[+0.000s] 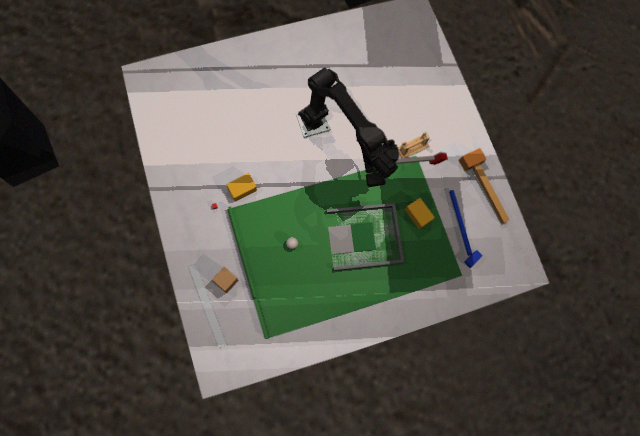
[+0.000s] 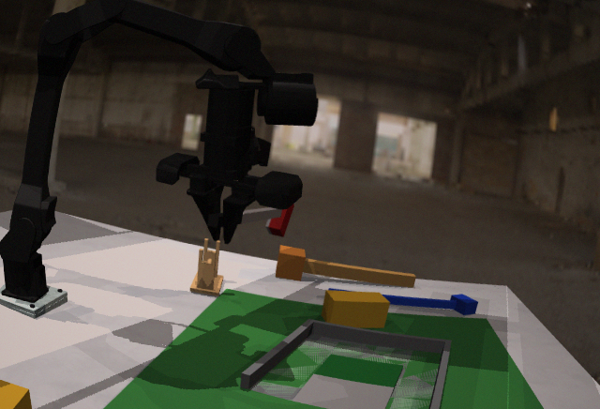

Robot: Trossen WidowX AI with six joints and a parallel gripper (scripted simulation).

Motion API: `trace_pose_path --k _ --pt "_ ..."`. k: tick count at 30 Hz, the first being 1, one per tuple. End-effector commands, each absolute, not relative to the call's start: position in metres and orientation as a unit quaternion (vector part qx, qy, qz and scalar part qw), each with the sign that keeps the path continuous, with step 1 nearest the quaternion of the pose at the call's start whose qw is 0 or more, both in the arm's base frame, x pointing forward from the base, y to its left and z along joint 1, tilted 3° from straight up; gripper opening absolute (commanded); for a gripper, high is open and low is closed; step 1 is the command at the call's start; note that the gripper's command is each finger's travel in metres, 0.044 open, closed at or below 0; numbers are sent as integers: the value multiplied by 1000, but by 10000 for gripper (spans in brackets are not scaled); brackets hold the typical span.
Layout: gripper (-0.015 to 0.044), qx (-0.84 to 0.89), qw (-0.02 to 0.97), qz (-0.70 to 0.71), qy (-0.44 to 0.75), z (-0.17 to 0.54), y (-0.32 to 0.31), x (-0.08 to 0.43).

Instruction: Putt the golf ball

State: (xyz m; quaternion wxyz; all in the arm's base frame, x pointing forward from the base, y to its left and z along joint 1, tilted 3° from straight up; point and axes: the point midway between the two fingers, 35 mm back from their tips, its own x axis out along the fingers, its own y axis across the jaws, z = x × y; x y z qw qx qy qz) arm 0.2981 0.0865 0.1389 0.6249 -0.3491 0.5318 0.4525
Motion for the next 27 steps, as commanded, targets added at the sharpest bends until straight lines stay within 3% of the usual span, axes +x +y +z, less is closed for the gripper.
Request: trace_pose_path --k 1,27 --pt "0 -317 648 418 552 142 66 302" --pt "0 -152 715 183 657 154 -87 294"
